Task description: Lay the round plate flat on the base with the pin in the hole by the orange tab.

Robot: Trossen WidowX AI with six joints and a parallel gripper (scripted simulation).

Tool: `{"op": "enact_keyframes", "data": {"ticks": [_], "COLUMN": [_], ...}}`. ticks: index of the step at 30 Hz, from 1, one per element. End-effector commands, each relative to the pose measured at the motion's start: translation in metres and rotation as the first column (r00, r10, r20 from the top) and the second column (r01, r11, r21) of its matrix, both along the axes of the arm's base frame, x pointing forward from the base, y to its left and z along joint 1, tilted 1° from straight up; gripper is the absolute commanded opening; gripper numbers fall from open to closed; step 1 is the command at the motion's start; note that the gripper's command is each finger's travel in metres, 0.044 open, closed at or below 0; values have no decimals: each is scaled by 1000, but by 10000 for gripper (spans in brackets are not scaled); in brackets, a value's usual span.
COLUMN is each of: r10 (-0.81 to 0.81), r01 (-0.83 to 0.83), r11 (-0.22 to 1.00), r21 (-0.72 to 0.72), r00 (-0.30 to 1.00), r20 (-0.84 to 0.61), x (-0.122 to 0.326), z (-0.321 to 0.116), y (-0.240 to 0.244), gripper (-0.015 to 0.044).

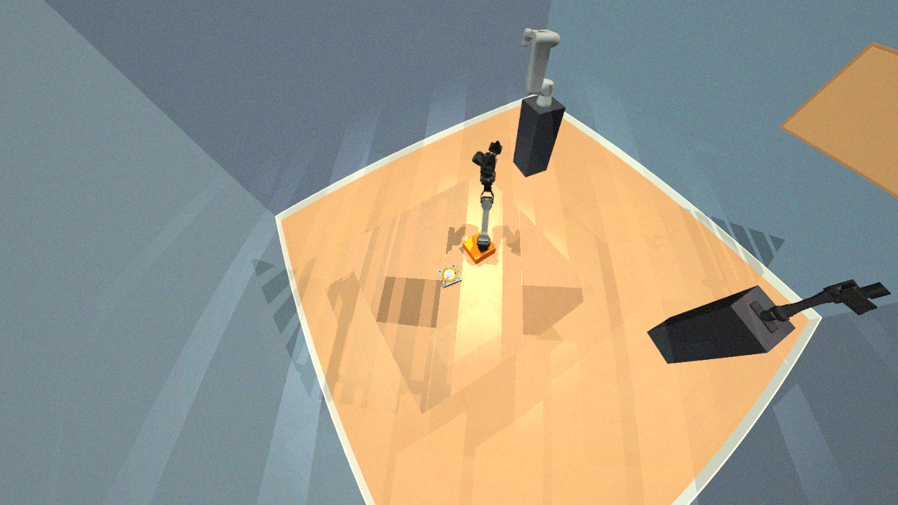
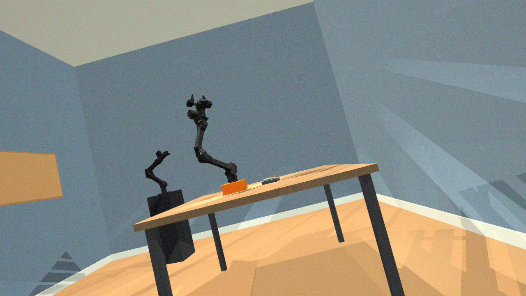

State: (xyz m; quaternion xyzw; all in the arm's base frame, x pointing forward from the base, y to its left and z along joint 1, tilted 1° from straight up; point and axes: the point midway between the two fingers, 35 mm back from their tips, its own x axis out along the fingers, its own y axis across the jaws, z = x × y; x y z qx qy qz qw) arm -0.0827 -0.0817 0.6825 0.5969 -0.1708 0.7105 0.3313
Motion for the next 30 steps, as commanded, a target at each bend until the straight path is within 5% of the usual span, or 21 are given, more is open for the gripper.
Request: {"op": "enact_keyframes", "data": {"ticks": [1, 4, 10, 15, 25, 30], "r10": [-11, -146, -308, -553, -780, -838], "r01": [11, 130, 247, 374, 320, 173], "r11": [1000, 976, 905, 703, 322, 20], "r21": [-14, -175, -348, -605, -891, -985], "r00": [1000, 986, 942, 822, 623, 541], "r20": [-8, -82, -133, -135, -59, 78], "x": [3, 44, 95, 181, 318, 385], "z": [0, 0, -14, -57, -159, -249], "y": [6, 74, 137, 211, 275, 286], "gripper": [374, 295, 137, 6, 0, 0]}}
